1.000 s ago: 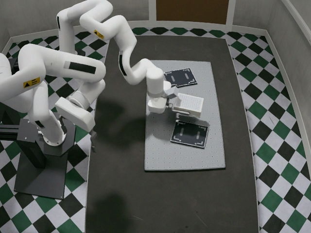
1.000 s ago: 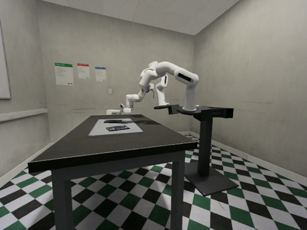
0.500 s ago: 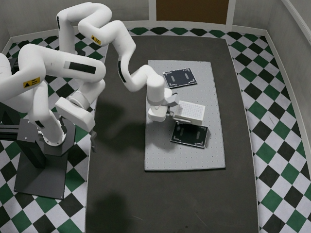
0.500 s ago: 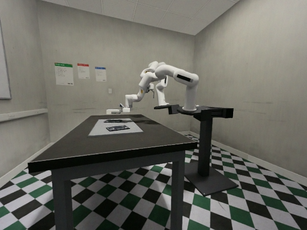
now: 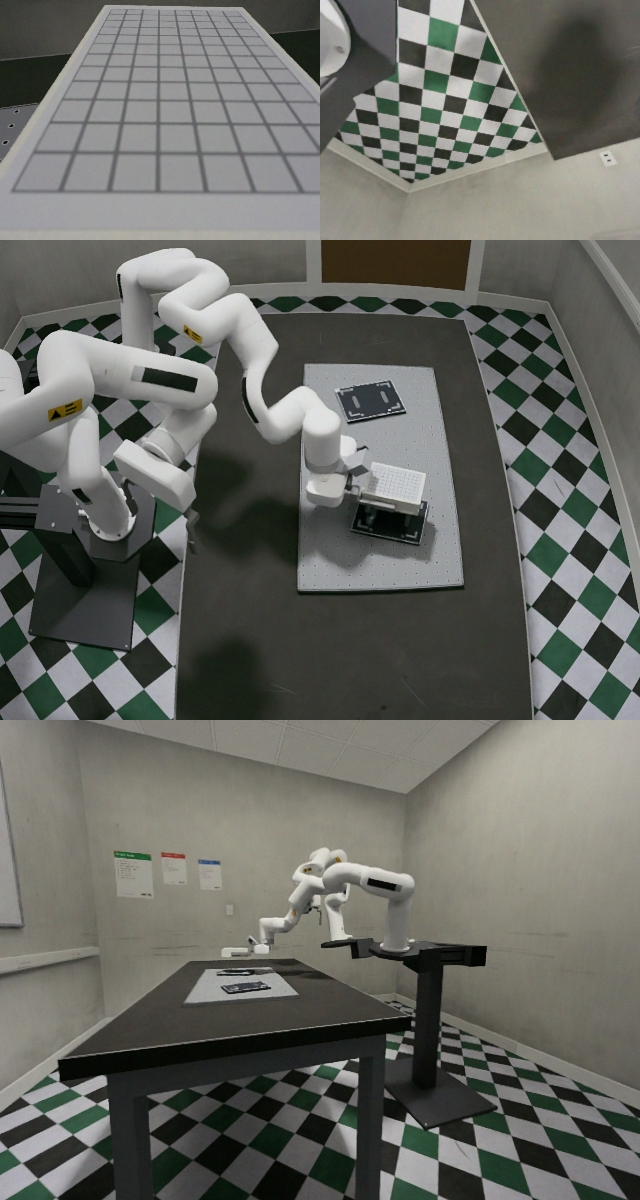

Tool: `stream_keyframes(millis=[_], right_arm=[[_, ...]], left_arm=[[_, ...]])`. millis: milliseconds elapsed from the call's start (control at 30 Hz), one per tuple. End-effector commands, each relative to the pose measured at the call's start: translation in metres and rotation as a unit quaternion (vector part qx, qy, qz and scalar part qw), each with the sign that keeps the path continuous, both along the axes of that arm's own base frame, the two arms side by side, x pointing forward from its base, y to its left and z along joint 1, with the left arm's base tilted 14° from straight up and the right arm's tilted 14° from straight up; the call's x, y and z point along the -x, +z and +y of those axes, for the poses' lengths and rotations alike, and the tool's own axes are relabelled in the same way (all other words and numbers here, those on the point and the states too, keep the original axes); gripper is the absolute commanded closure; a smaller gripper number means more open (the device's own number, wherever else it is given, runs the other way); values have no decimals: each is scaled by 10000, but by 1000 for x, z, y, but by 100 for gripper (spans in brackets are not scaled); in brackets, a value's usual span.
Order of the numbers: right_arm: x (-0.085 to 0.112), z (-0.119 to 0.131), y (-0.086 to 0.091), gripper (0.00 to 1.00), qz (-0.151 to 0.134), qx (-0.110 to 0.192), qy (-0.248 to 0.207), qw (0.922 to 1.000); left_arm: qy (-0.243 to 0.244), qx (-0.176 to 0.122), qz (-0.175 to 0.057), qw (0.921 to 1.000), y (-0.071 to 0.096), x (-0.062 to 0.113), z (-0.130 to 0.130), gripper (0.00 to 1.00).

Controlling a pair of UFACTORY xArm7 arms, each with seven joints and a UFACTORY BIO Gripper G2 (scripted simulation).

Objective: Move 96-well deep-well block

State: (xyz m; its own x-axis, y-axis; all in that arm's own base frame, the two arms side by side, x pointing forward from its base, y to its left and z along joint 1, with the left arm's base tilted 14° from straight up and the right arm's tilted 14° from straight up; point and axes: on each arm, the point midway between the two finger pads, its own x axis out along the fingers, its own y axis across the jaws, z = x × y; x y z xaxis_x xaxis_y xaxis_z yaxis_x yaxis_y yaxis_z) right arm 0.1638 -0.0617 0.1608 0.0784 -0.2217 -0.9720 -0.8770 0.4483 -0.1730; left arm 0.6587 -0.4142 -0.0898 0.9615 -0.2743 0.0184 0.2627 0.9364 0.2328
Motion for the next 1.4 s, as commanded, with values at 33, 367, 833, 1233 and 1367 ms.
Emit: stream_keyframes(millis=[33, 367, 833, 1233, 1367], right_arm=[[-1, 0, 1, 0, -8, 2, 0, 10000], [-1, 0, 1, 0, -8, 2, 0, 10000], [-1, 0, 1, 0, -8, 2, 0, 10000], [-1, 0, 1, 0, -8, 2, 0, 10000], [-1, 0, 1, 0, -8, 2, 0, 10000]], left_arm=[[8, 14, -25, 10000, 3, -4, -6, 100], [8, 14, -25, 10000, 3, -4, -6, 100], [8, 14, -25, 10000, 3, -4, -6, 100], [8, 14, -25, 10000, 0, -4, -5, 100], [8, 14, -25, 10000, -7, -4, -3, 100]])
